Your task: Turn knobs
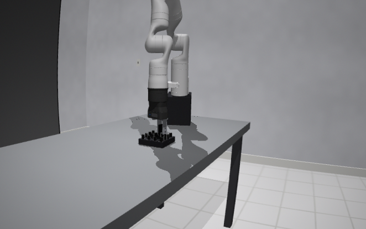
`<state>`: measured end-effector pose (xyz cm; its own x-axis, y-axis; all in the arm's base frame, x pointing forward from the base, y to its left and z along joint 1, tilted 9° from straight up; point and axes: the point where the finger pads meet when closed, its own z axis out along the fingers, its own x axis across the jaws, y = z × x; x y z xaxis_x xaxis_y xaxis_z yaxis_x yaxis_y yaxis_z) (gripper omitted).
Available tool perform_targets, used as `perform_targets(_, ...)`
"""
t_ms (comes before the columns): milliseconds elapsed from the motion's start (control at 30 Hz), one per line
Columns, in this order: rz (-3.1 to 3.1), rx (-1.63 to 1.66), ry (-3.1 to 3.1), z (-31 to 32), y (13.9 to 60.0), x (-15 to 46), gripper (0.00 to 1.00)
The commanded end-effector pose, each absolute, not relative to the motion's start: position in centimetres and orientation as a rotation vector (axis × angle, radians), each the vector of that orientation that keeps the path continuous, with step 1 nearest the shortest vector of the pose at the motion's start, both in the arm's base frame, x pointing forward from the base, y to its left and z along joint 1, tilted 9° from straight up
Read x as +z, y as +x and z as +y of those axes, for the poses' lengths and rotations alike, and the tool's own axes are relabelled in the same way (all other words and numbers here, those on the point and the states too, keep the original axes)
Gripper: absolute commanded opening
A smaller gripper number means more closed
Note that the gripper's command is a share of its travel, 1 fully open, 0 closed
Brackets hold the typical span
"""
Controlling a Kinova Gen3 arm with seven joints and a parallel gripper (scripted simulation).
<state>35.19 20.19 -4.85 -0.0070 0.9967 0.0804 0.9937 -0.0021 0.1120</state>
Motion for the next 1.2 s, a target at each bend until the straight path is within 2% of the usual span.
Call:
perform_targets(0,2.198,0.231,2.197,20.3,35.5,-3.7,0.46)
perform_targets(367,2.198,0.231,2.197,20.1,35.3,-1.9,0.46)
perform_targets(1167,2.134,0.228,2.266,20.0,35.4,-1.8,0.46)
